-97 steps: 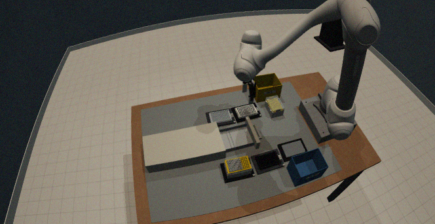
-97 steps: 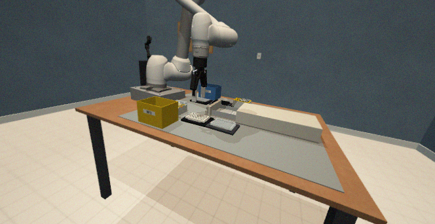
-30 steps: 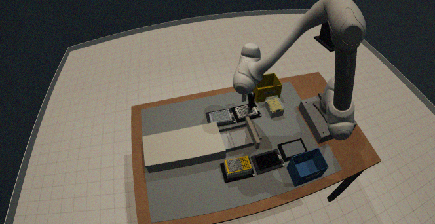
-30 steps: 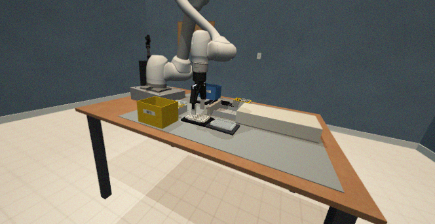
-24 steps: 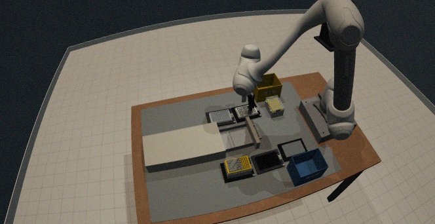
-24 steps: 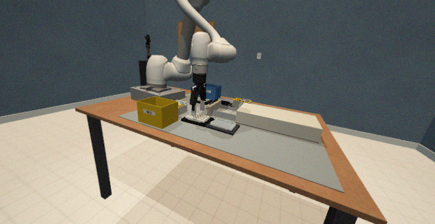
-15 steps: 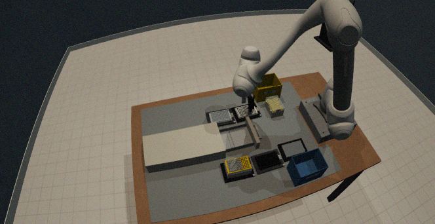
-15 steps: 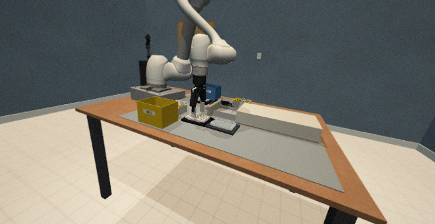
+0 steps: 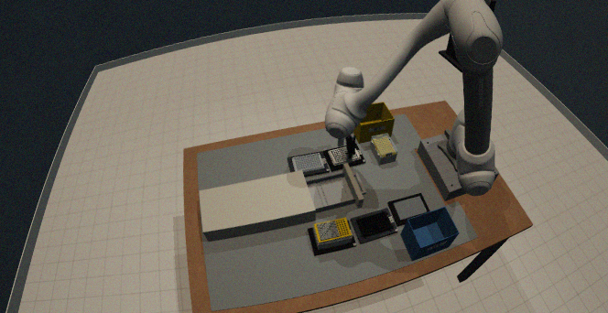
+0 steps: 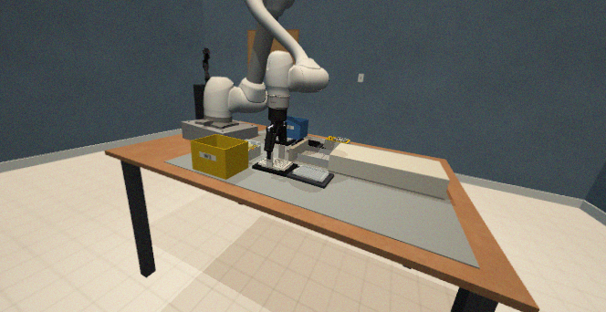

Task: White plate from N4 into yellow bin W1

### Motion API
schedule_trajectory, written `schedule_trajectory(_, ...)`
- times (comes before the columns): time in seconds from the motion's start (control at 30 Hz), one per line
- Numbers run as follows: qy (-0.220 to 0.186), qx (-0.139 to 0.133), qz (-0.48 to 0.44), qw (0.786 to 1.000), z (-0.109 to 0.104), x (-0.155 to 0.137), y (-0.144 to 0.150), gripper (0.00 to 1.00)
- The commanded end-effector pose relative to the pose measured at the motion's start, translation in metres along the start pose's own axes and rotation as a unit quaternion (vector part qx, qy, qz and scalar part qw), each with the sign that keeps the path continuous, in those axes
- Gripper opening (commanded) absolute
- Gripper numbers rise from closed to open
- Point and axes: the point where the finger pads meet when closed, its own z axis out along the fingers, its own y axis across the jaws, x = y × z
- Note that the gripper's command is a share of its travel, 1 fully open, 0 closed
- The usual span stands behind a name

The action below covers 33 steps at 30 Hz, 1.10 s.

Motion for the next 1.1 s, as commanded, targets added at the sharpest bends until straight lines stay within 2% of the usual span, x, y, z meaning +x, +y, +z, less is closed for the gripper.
schedule_trajectory(0.0,0.0,0.0,0.0,1.0,0.0026,0.0,0.0,0.7)
schedule_trajectory(0.23,0.0,0.0,0.0,1.0,0.0119,0.0,0.0,0.7)
schedule_trajectory(0.53,0.0,0.0,0.0,1.0,0.0119,0.0,0.0,0.7)
schedule_trajectory(1.07,0.0,0.0,0.0,1.0,0.0119,0.0,0.0,0.64)
